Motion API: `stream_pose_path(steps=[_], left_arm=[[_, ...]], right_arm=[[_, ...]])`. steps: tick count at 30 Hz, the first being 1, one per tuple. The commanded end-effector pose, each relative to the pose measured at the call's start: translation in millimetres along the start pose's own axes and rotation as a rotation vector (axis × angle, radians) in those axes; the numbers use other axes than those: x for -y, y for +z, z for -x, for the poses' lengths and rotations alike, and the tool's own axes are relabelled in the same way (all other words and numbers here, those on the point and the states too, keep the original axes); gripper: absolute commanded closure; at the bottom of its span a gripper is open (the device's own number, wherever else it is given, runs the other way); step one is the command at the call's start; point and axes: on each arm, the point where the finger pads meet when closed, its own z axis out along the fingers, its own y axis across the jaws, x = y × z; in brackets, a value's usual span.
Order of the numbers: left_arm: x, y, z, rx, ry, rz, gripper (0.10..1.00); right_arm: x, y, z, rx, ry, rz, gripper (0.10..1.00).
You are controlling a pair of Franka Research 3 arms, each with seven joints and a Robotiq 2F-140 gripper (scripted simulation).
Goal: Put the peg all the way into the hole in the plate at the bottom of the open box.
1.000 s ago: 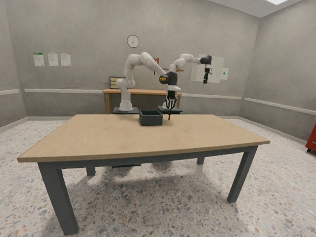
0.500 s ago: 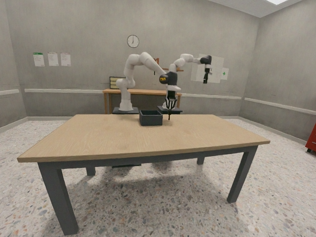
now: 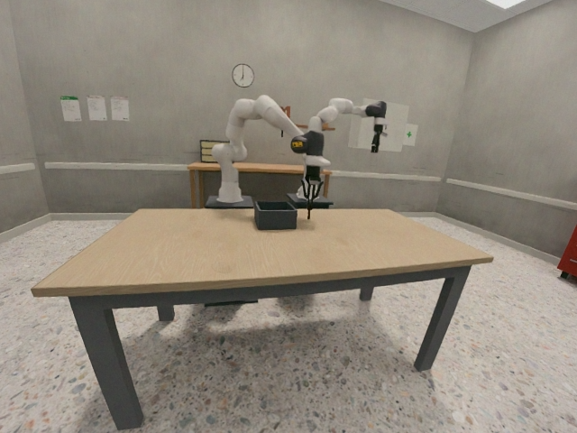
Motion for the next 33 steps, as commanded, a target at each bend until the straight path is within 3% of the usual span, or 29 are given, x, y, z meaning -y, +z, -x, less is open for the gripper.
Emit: stream_pose_path(steps=[1, 5, 10, 12, 21, 33], left_arm=[[-1, -0.8, 1, -0.003, -0.005, 0.004, 0.098], [-1, -0.8, 1, -0.003, -0.005, 0.004, 0.098], [-1, -0.8, 1, -0.003, -0.005, 0.004, 0.098], [-1, -0.8, 1, -0.003, -0.005, 0.004, 0.098], [-1, -0.8, 1, -0.003, -0.005, 0.004, 0.098], [-1, -0.8, 1, -0.003, -0.005, 0.004, 0.098]], right_arm=[[0, -2.4, 0, -0.002, 0.001, 0.001, 0.999], [0, -16.0, 0, -0.002, 0.001, 0.001, 0.999], [0, -47.6, 0, -0.002, 0.001, 0.001, 0.999], [0, -47.6, 0, -0.002, 0.001, 0.001, 0.999], [0, -106.8, 0, -0.002, 0.001, 0.001, 0.999], [0, -116.6, 0, -0.002, 0.001, 0.001, 0.999]])
